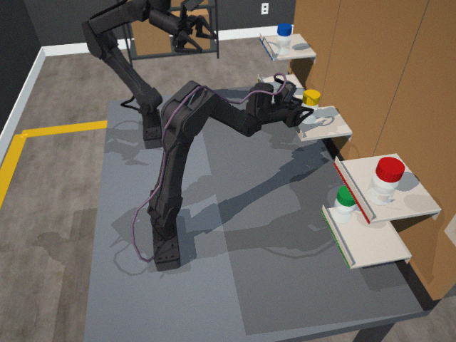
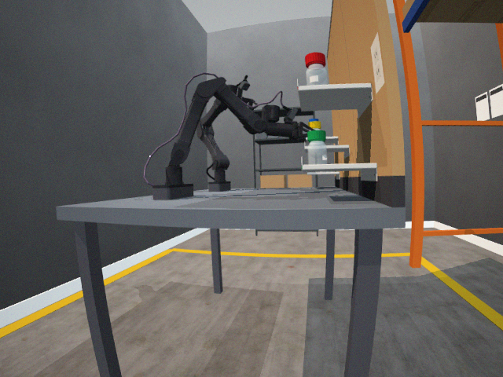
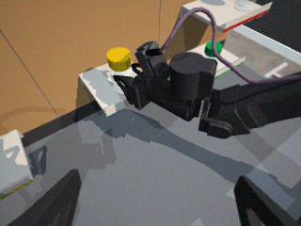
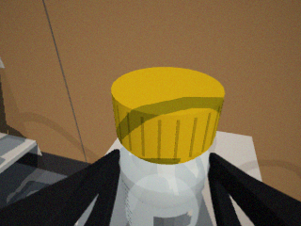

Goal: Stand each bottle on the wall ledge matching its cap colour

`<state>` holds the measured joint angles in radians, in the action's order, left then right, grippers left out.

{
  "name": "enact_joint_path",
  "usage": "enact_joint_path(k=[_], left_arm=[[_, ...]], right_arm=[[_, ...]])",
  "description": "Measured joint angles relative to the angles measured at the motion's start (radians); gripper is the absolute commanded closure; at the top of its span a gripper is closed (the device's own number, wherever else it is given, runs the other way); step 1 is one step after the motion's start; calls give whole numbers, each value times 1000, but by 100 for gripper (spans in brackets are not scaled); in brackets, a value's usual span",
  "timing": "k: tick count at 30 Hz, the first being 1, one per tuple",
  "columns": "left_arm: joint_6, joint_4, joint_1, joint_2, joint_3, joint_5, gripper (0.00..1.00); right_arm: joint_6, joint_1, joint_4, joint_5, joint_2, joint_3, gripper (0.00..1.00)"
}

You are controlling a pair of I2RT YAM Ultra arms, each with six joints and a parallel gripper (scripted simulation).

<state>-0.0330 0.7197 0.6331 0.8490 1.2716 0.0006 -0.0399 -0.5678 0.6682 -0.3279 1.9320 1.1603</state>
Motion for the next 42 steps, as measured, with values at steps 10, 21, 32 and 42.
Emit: enact_joint_path(k=[10,21,32,42], left_arm=[[0,0,0,0,0,0,0],[0,0,0,0,0,0,0],[0,0,0,0,0,0,0],[0,0,0,0,0,0,0]], right_arm=[[0,0,5,0,2,-16,51],[0,0,38,0,-6,-30,13],[-2,-13,60,-8,-66,-109,13],[-8,-77,76,-55,-242,-305,13]])
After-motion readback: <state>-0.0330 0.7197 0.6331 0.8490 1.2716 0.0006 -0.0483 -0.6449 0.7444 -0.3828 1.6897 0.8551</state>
